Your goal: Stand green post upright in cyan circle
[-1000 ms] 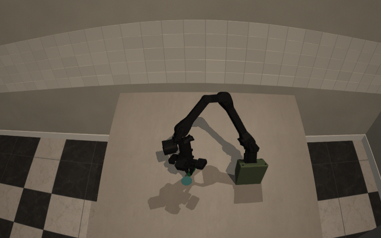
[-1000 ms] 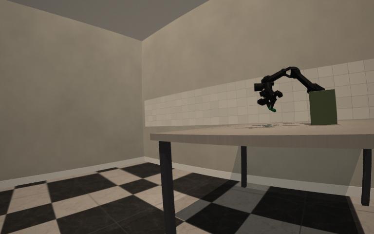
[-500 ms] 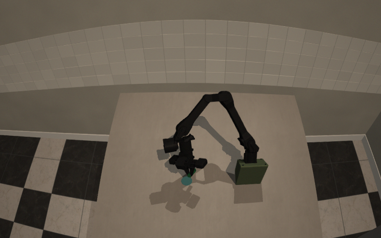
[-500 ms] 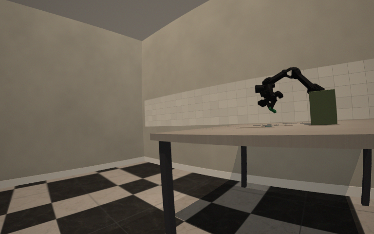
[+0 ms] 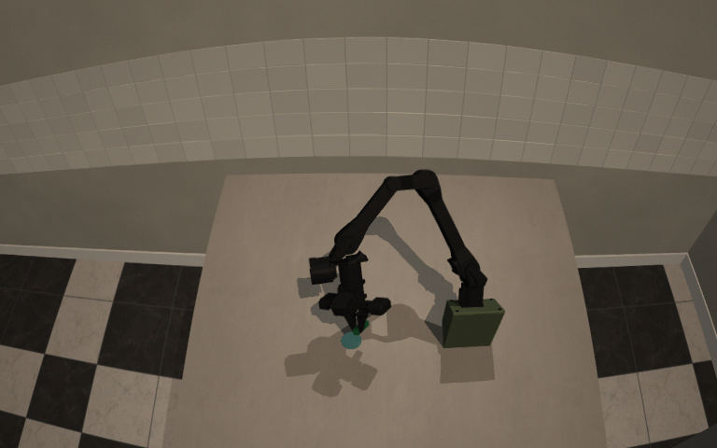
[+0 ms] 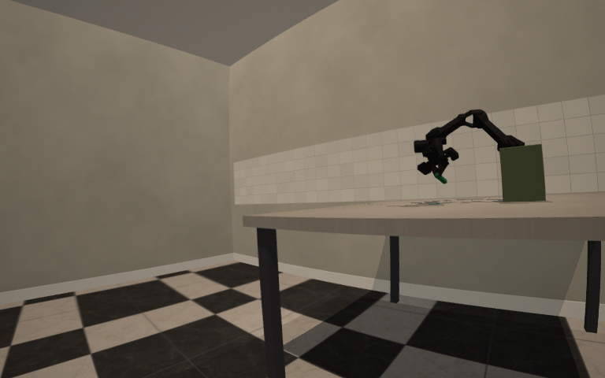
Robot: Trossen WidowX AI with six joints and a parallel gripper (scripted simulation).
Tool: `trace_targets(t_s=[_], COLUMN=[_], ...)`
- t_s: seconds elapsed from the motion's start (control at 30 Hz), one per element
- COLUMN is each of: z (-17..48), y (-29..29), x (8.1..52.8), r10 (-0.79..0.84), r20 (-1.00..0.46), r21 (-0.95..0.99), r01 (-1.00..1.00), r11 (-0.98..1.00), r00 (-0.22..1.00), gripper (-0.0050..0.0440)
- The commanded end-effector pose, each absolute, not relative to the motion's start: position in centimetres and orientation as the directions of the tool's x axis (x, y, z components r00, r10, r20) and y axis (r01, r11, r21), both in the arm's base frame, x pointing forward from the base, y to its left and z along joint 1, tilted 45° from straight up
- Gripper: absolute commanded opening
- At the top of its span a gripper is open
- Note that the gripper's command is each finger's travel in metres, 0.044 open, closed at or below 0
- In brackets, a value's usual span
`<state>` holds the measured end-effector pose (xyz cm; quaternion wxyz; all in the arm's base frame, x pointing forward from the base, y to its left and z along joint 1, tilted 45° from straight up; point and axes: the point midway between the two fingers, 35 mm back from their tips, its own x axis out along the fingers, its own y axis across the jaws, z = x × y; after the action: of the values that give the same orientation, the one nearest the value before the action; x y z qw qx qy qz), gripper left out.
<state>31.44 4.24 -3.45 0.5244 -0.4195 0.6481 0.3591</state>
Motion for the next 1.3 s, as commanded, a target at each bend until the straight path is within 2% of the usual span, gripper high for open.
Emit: trace_targets(t_s=[0.0,1.27], z=[-2.88,-2.68], y=[4.3,4.18], x=[31.69,31.84], r10=[-0.125,0.136], r20=[-0.99,-0.991], r21=[0.018,0.034], r01=[-0.923,-0.938], r11=[0.385,0.346], r00=[-0.072,0.015], gripper=[0.0022,0.0022])
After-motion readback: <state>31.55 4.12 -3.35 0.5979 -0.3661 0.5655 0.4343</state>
